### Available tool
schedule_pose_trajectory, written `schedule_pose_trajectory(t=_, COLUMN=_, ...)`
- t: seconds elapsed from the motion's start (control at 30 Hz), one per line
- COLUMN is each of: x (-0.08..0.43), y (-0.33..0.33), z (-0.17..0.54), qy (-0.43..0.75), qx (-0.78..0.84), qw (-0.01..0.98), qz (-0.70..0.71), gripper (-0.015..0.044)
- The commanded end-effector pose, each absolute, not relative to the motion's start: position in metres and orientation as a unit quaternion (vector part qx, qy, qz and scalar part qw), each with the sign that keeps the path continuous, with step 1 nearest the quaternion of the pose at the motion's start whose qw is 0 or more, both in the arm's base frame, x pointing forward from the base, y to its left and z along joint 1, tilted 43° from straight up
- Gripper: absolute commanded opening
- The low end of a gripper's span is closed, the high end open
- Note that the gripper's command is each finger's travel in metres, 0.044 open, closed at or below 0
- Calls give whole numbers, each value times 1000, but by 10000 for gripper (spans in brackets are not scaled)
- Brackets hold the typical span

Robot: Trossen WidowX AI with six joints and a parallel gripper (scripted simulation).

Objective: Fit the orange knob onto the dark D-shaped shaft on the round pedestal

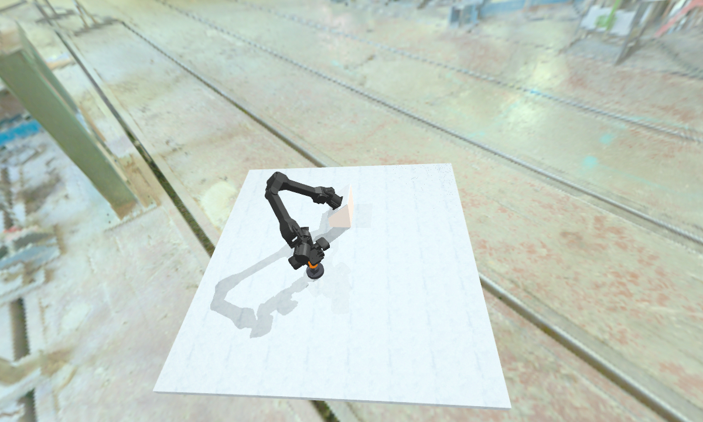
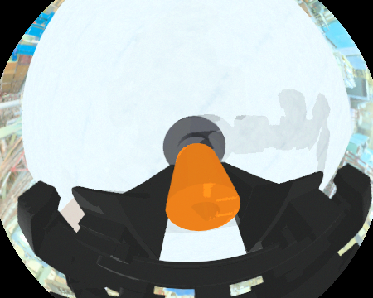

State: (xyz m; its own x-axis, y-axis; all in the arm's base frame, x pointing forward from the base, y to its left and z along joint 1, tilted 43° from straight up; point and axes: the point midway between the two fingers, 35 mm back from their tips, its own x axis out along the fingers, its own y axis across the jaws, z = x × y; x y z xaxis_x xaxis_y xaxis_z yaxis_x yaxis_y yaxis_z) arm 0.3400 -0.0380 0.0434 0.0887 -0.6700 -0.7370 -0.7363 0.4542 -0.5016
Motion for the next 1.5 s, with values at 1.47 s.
schedule_pose_trajectory(t=1.47, x=340, y=-38, z=43, qy=667, qx=-574, qw=464, qz=104, gripper=0)
